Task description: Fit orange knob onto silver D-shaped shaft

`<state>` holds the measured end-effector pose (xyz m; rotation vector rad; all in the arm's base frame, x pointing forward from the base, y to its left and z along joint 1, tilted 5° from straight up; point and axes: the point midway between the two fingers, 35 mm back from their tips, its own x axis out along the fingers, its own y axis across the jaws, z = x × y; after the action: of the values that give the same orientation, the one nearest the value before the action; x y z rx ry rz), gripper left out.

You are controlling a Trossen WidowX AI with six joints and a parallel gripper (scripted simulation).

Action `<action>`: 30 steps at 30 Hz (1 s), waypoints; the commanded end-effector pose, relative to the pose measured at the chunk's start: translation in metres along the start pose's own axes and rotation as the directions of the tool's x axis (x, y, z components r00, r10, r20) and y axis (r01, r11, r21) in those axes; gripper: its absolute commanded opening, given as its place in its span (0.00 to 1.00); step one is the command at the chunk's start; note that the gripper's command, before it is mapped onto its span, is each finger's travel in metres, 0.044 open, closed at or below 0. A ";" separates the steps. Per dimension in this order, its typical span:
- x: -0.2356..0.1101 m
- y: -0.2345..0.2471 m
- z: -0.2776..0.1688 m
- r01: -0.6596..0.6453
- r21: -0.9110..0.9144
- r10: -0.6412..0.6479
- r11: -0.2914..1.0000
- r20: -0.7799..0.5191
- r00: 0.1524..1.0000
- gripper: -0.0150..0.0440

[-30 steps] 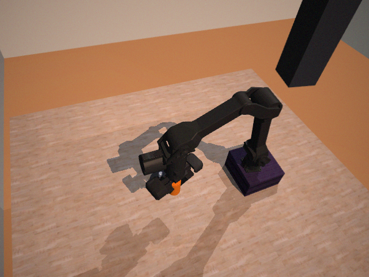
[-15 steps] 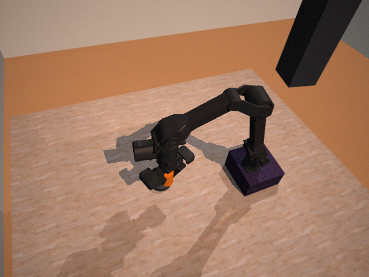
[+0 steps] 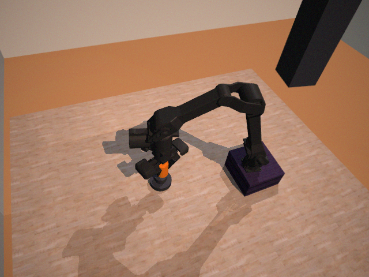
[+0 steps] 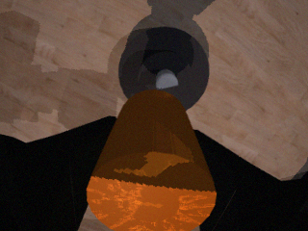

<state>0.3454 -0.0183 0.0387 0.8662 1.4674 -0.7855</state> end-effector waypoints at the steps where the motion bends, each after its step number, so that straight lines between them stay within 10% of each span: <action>1: 0.002 -0.005 0.013 -0.001 -0.005 0.001 1.000 0.008 1.000 0.25; 30: 0.003 -0.006 0.020 0.004 -0.590 0.001 0.807 0.008 1.000 0.25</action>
<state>0.3497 -0.0383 0.0331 0.4456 1.5700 -0.3464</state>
